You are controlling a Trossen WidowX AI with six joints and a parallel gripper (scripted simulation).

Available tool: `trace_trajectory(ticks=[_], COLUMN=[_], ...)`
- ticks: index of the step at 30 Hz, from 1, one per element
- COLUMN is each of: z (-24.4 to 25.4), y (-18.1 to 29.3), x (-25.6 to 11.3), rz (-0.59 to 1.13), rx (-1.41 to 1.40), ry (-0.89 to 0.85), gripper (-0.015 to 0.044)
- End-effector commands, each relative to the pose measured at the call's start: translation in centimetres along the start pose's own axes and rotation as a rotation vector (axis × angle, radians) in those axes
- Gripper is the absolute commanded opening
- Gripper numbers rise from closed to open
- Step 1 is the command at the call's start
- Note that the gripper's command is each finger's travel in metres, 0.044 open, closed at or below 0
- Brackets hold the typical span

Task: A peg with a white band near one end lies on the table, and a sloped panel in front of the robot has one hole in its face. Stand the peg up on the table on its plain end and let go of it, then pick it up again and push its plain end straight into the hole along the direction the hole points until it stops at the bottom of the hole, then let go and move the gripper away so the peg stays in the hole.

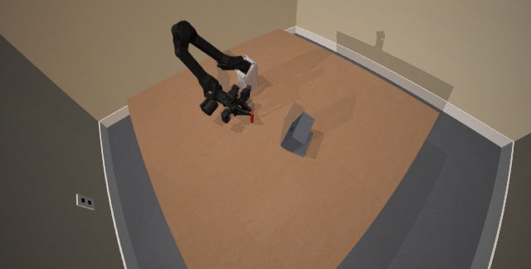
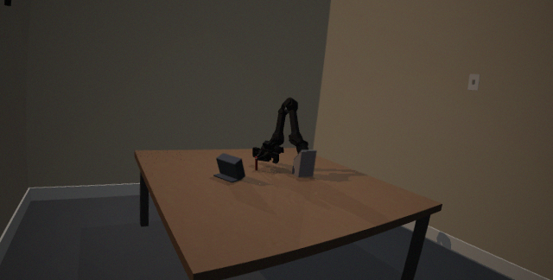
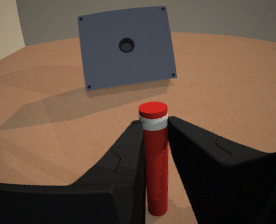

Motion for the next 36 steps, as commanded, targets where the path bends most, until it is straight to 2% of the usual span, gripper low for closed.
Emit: trace_trajectory(ticks=[1, 36], z=[0.07, 0.30], y=[0.23, 0.78], x=[-0.11, -0.51], rz=[0.001, -0.048], rx=[0.000, -0.013], ry=[0.000, 0.010], gripper=[0.0049, 0.0049])
Point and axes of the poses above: the point midway between the two fingers, 35 mm back from their tips, its own x axis out along the fingers, its own z axis across the jaws, y = z × x, the point moved 7 cm from there along -x, back along the fingers, and after that the axes turned 15 degrees about -x, right-handed, at the moved point
